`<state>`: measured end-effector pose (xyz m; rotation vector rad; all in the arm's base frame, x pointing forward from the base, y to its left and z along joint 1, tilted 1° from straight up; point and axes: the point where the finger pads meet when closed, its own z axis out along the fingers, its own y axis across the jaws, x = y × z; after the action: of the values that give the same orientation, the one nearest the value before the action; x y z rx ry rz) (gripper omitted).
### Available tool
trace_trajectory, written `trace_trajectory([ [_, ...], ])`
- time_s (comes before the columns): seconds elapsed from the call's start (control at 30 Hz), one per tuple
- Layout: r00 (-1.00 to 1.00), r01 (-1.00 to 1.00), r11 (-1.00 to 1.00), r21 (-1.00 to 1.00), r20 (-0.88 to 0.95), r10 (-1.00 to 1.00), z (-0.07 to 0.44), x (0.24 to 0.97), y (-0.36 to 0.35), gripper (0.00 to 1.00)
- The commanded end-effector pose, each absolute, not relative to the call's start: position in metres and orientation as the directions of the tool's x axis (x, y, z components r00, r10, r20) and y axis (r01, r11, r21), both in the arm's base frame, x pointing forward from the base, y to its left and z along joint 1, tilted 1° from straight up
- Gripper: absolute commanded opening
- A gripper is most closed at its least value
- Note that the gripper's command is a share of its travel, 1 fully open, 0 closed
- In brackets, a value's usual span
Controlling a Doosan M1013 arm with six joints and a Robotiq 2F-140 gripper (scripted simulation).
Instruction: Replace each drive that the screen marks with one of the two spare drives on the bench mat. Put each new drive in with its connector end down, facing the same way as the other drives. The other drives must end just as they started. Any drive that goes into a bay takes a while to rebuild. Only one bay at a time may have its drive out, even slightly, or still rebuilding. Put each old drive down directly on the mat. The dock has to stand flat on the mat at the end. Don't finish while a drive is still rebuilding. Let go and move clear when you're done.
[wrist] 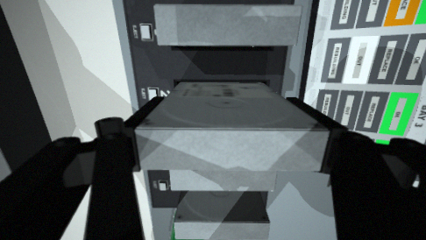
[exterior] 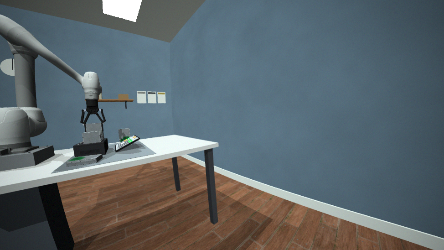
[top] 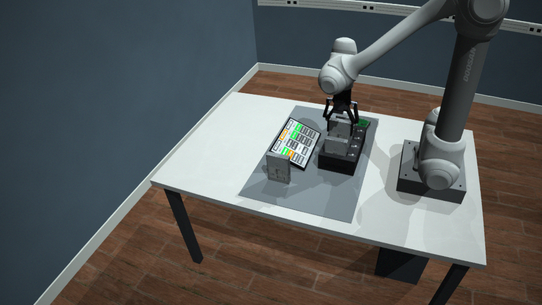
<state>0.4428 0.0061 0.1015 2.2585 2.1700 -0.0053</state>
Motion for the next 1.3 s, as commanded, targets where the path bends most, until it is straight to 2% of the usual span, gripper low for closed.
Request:
trace_trajectory([
  [0.0,0.040,0.999,-0.040,0.006,-0.009,0.999,0.100,0.443,0.006,0.10],
  [1.27,0.040,0.999,-0.040,0.006,-0.009,0.999,0.069,0.443,0.006,0.10],
])
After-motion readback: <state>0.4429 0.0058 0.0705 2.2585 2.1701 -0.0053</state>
